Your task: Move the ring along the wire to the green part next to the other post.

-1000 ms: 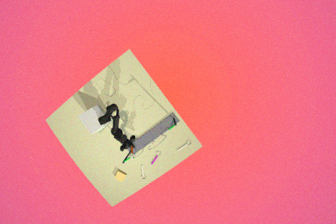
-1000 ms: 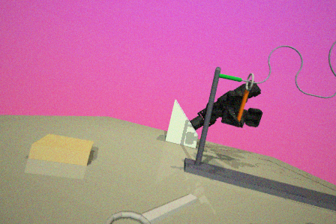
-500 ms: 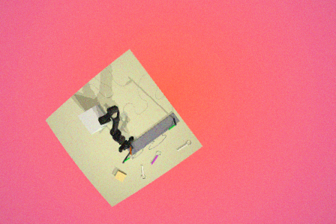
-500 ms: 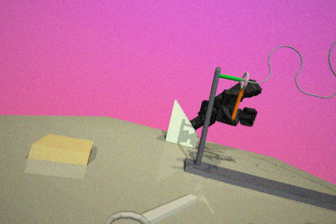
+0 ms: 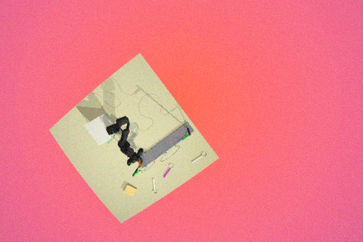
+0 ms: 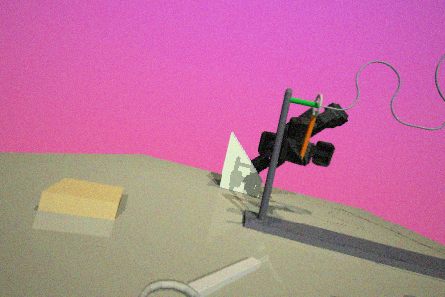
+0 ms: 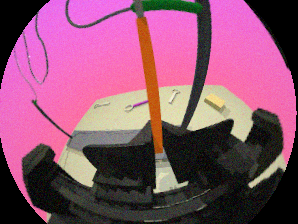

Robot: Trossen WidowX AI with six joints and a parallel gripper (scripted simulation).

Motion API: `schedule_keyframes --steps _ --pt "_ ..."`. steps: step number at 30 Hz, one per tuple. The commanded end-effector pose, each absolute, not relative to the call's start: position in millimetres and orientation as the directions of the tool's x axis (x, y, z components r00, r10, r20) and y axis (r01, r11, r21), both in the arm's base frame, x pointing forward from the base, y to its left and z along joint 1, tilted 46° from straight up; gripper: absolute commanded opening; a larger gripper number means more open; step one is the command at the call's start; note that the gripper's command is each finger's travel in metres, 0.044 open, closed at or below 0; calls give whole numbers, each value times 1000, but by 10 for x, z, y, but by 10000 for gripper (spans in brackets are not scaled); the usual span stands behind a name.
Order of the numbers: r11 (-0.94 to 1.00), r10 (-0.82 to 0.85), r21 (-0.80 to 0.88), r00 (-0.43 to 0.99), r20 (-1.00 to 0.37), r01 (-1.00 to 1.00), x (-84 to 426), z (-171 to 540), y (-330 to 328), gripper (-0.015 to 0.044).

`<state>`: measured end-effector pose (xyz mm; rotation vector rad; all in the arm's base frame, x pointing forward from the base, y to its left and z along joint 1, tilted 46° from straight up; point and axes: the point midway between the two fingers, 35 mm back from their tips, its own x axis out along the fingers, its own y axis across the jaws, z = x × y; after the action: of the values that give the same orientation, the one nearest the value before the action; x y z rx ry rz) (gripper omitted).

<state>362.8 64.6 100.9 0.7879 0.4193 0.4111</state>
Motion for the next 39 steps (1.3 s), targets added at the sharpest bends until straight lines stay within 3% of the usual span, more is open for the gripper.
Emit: schedule_keyframes --steps 1,39 --pt "638 499 744 842 -204 -198 3631 981 609 -150" --pt "638 499 744 843 -203 -198 3620 818 668 -150"
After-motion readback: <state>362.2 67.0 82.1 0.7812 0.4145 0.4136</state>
